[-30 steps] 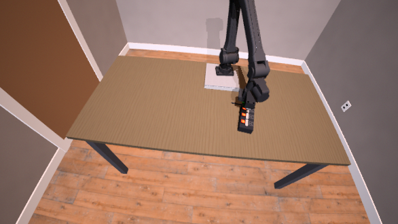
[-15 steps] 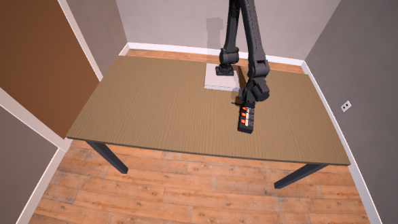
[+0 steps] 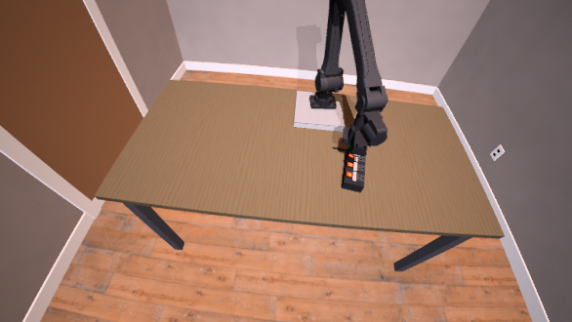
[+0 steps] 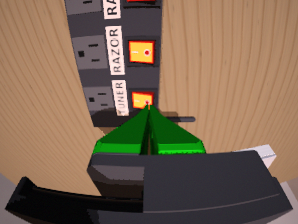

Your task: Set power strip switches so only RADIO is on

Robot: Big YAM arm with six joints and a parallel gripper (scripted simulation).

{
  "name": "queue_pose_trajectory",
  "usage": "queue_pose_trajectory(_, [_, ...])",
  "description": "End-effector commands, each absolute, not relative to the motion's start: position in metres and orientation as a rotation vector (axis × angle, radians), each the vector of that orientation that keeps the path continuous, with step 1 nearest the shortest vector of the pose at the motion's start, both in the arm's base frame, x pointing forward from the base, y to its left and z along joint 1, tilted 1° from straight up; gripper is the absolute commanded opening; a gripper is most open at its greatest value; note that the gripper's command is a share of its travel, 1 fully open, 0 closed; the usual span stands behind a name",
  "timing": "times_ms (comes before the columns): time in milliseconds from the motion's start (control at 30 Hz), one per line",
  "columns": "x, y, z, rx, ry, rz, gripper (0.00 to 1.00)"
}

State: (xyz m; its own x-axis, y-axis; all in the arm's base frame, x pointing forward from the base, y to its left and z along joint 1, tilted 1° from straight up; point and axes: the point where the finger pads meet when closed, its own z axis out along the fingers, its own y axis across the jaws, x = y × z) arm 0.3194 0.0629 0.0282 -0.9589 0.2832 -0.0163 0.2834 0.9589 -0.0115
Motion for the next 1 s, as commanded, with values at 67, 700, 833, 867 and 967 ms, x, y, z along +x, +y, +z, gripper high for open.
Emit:
queue_pose_trajectory(67, [0.3349, 0.0674, 0.0386, 0.443, 3.051, -0.004, 0.0])
queue_pose_trajectory(700, [0.3347, 0.0673, 0.0381, 0.443, 3.052, -0.004, 0.0])
queue_pose_trajectory(833, [0.3319, 0.0666, 0.0331, 0.445, 3.061, -0.01, 0.0])
queue_pose_trajectory(867, [0.3319, 0.0666, 0.0331, 0.445, 3.061, -0.01, 0.0])
queue_pose_trajectory(967, [0.3284, 0.0658, 0.0306, 0.445, 3.069, -0.014, 0.0])
